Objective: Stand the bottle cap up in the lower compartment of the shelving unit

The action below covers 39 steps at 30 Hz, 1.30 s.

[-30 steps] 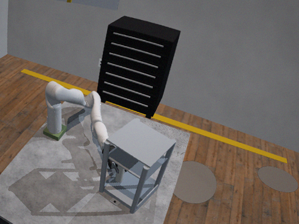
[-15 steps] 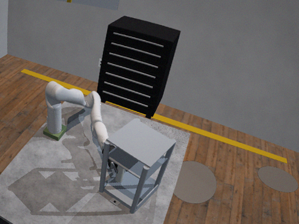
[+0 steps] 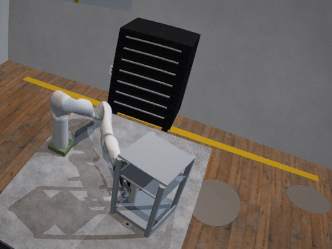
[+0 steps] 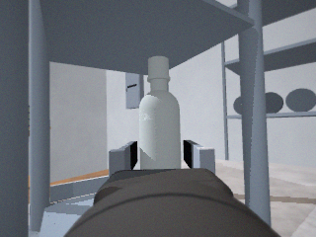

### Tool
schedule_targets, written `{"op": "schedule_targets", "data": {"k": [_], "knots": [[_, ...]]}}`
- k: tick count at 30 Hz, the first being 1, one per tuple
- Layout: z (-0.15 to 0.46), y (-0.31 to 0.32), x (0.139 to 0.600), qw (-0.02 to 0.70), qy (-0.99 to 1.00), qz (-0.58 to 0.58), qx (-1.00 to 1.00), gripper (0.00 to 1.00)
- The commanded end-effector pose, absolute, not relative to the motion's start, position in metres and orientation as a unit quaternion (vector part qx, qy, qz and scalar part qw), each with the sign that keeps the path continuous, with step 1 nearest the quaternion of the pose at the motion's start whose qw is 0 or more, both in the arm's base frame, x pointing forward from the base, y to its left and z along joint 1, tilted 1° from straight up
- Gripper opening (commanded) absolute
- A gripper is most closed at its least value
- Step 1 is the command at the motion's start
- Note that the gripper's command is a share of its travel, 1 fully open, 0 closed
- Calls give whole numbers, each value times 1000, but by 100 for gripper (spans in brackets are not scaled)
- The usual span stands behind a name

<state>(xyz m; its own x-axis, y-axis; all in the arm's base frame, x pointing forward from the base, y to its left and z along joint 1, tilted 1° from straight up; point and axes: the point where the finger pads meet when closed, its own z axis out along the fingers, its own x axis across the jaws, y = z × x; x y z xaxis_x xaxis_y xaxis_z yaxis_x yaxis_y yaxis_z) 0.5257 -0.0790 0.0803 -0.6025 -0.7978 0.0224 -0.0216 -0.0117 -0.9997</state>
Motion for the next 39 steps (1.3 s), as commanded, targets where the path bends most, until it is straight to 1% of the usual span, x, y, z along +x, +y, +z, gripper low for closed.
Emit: {"op": "schedule_targets", "data": {"k": [1, 39], "knots": [[81, -78, 525, 307, 632, -633, -324, 100], [81, -64, 506, 307, 632, -633, -324, 100]]}}
